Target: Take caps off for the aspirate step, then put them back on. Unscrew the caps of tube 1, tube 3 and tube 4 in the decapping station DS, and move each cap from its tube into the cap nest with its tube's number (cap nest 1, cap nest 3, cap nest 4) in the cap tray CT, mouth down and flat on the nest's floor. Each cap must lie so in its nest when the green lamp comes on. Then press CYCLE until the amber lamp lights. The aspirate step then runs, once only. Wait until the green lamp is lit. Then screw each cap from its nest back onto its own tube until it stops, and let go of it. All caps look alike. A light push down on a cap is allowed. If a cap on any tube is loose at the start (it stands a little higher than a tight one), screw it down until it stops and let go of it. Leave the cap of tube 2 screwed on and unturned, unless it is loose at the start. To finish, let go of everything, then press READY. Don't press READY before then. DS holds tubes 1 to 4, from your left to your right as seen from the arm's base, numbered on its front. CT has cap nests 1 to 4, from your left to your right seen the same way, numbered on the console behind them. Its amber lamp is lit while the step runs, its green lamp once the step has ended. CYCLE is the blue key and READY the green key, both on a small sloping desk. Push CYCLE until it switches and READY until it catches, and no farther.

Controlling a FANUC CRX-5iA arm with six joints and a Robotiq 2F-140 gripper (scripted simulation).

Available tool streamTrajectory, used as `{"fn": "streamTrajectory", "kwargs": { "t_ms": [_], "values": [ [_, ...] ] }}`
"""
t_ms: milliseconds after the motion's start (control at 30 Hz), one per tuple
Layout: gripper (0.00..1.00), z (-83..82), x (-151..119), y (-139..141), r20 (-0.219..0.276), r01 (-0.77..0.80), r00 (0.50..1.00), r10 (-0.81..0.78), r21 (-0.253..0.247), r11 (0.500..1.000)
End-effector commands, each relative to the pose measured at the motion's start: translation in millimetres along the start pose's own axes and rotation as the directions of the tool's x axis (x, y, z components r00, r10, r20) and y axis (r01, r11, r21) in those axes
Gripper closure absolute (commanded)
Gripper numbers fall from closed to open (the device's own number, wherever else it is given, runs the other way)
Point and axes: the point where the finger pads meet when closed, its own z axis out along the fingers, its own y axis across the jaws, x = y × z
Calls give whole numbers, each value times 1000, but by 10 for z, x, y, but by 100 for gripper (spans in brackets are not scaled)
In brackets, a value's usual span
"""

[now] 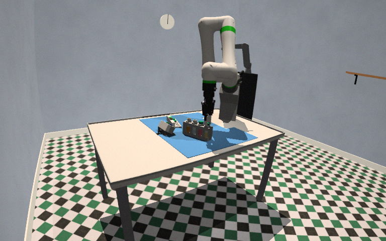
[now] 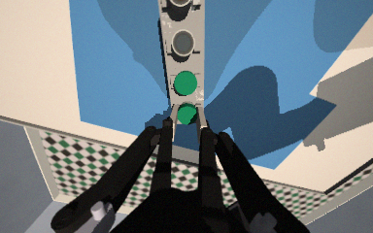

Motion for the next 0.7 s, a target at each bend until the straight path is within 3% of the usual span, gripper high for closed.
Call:
{"fn": "streamTrajectory", "kwargs": {
  "t_ms": [0, 100, 367, 400, 667],
  "values": [
    [100, 4, -3, 5, -30, -272, 962, 273, 27, 962],
    [100, 5, -3, 5, -28, -372, 928, 372, 31, 928],
    [100, 5, -3, 5, -28, -372, 928, 372, 31, 928],
    [65, 5, -3, 5, -28, -372, 928, 372, 31, 928],
    [65, 5, -3, 5, -28, -372, 928, 372, 31, 928]
  ]
}}
